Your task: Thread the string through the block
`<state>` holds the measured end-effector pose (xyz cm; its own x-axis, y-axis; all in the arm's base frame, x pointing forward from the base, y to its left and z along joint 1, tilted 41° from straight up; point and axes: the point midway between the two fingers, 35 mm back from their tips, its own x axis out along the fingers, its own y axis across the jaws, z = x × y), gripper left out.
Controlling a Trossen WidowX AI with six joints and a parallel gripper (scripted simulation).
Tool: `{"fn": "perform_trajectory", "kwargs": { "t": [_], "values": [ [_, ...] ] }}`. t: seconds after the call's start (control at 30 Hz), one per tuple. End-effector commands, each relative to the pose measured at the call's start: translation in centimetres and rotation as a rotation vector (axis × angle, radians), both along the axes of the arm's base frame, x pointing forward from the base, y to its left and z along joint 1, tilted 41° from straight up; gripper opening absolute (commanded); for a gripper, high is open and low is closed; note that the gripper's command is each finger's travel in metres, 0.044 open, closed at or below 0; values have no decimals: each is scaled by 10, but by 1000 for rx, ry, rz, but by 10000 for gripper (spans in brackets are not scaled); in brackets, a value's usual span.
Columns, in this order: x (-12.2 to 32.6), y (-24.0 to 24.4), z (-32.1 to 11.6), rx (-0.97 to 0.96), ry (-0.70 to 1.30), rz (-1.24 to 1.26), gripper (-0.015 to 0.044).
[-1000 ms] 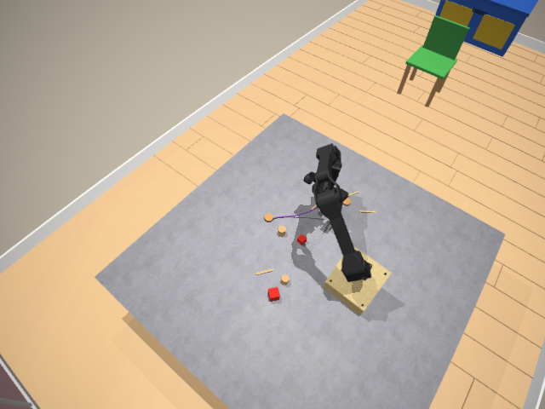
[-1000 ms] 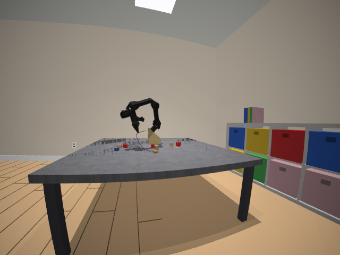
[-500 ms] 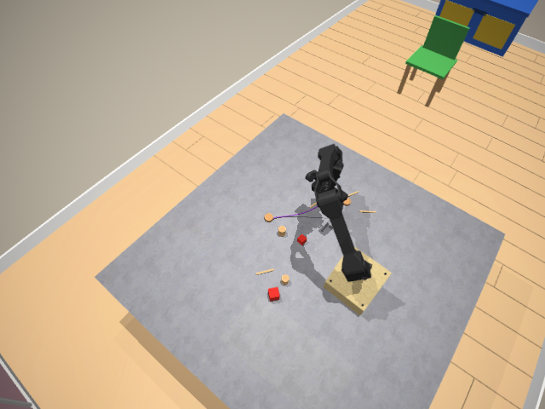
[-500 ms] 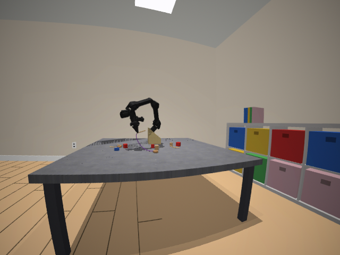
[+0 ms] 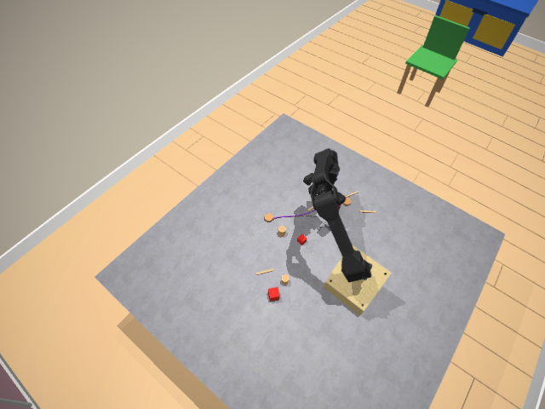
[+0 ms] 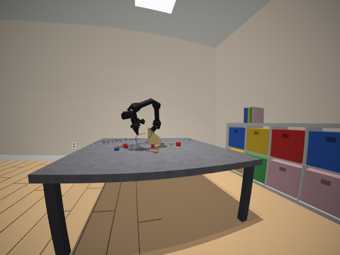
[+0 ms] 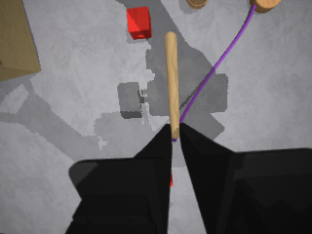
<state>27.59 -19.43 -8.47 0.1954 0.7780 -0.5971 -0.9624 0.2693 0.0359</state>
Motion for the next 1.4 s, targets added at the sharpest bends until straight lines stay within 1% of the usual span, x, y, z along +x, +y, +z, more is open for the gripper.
{"fn": "perform_trajectory", "kwargs": {
  "t": [0.0, 1.37],
  "values": [
    [1, 5, -3, -15, 13, 3, 0],
    [18, 47, -33, -201, 69, -11, 0]
  ]
}}
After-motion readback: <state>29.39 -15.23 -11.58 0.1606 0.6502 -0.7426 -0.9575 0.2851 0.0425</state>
